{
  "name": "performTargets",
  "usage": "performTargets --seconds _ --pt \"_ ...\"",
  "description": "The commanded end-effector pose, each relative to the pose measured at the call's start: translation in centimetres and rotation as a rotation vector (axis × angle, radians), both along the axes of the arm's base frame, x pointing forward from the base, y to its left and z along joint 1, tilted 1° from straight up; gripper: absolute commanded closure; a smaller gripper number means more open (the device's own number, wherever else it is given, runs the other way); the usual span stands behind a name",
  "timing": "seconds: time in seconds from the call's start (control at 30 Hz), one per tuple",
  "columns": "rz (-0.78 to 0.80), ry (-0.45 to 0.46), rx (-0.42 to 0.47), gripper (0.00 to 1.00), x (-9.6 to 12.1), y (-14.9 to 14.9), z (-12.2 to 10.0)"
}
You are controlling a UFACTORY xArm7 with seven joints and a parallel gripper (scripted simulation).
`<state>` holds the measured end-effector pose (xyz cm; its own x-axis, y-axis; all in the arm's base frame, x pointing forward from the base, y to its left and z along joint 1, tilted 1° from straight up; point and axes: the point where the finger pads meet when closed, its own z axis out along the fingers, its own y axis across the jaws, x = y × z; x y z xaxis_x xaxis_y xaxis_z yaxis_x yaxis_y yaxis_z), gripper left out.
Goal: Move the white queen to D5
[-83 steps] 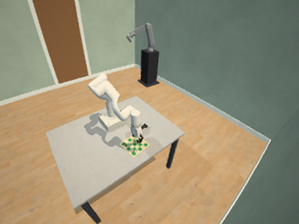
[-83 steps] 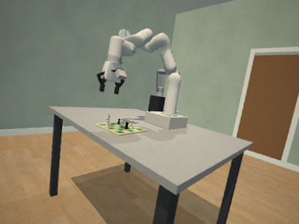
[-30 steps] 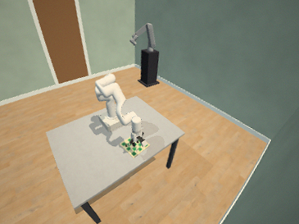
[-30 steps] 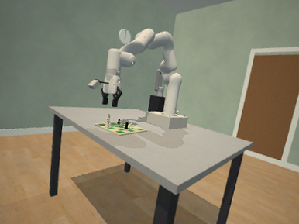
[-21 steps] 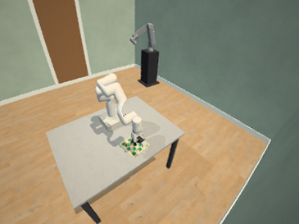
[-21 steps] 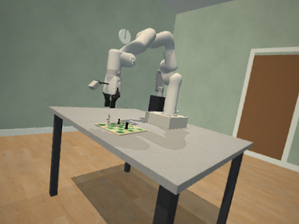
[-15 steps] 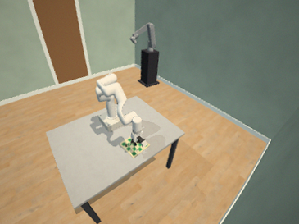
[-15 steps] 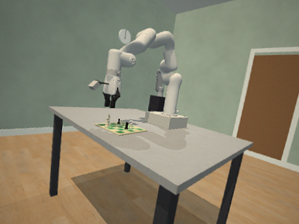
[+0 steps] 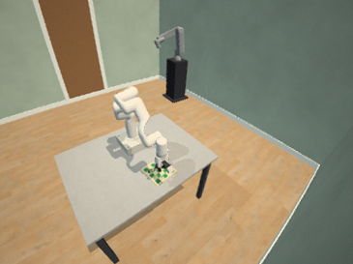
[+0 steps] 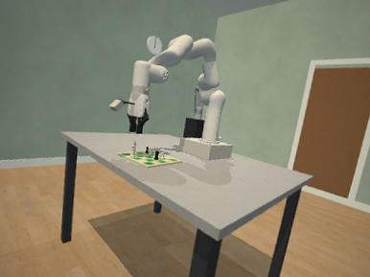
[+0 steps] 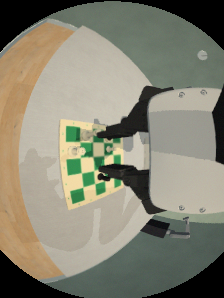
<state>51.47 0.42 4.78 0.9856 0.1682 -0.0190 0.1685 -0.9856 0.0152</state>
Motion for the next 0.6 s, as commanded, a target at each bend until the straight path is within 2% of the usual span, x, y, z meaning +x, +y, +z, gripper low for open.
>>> performTargets --seconds 0.0,0.57 --pt "0.000 -0.005 0.000 0.58 0.17 0.01 0.19" --pt "0.000 -0.005 0.000 0.58 0.18 0.00 -0.27"
